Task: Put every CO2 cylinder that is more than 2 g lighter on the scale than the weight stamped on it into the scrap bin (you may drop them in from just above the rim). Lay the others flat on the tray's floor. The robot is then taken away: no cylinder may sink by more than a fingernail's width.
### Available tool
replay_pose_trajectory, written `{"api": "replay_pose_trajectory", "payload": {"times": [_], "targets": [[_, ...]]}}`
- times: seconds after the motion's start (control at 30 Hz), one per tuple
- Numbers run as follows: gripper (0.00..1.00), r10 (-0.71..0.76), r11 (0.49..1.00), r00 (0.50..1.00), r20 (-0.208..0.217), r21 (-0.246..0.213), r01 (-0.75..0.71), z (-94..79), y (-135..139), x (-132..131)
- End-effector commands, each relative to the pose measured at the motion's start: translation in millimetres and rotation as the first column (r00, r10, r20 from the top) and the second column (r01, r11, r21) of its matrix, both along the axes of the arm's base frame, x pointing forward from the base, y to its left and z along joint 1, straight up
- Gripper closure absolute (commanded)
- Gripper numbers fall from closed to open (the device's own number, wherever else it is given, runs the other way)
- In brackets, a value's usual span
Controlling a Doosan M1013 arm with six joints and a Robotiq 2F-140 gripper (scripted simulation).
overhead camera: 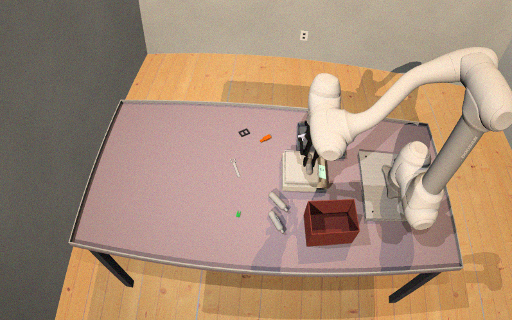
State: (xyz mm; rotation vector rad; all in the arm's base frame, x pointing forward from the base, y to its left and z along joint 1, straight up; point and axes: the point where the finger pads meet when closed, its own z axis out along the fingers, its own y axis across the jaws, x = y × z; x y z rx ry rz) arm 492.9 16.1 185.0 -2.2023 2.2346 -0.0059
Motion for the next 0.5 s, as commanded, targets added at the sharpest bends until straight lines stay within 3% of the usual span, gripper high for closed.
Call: {"api": "replay_pose_trajectory", "payload": {"times": [0.0,0.1,0.17,0.2,0.37,0.47], "targets": [[0.90,-0.002,1.000,1.000,0.001,-0.004,0.002,0.5,67.2,-19.6],[0.90,-0.002,1.000,1.000,0.001,-0.004,0.002,-0.2,107.9,-41.6],[0.90,-0.002,1.000,1.000,0.001,-0.004,0.002,-0.2,107.9,-41.6],[0.90,-0.002,1.000,1.000,0.001,-0.004,0.002,-0.6,146.3,-61.3],[0.90,-0.002,1.000,1.000,0.001,-0.004,0.002,-1.0,202.9,-96.9],[0.90,-0.002,1.000,1.000,0.001,-0.004,0.002,-1.0,211.1,-101.2]]}}
